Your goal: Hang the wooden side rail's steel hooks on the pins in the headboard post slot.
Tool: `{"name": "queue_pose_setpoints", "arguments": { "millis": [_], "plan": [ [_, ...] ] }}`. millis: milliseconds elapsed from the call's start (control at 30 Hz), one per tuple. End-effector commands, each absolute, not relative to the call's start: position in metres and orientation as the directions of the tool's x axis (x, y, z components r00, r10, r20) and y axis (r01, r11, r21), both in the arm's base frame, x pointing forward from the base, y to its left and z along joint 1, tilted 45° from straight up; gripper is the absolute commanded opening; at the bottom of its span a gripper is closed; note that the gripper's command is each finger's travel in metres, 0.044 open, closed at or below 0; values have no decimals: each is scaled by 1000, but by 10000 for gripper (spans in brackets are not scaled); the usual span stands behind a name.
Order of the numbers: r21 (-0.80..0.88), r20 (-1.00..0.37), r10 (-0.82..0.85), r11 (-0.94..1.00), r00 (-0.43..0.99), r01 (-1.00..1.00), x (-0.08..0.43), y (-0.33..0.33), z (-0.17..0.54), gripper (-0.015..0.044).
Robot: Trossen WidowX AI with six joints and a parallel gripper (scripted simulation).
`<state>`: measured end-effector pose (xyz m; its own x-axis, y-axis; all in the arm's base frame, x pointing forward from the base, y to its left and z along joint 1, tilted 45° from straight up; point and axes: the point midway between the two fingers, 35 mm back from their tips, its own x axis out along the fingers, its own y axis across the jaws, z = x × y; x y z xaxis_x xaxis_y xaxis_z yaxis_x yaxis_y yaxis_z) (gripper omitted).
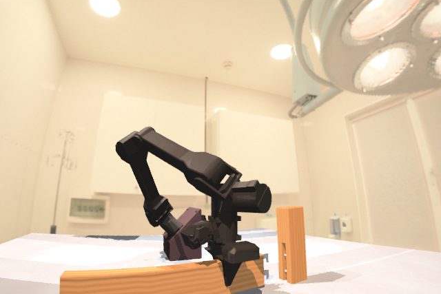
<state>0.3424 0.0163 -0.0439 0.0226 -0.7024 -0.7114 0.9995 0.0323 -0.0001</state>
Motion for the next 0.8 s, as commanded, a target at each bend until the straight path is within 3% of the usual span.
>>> {"name": "queue_pose_setpoints", "arguments": {
  "millis": [0,767],
  "plan": [
    [13,-713,-700,46,42,999,346,23,-40,0],
    [13,-713,-700,46,42,999,345,26,-38,0]
  ]
}}
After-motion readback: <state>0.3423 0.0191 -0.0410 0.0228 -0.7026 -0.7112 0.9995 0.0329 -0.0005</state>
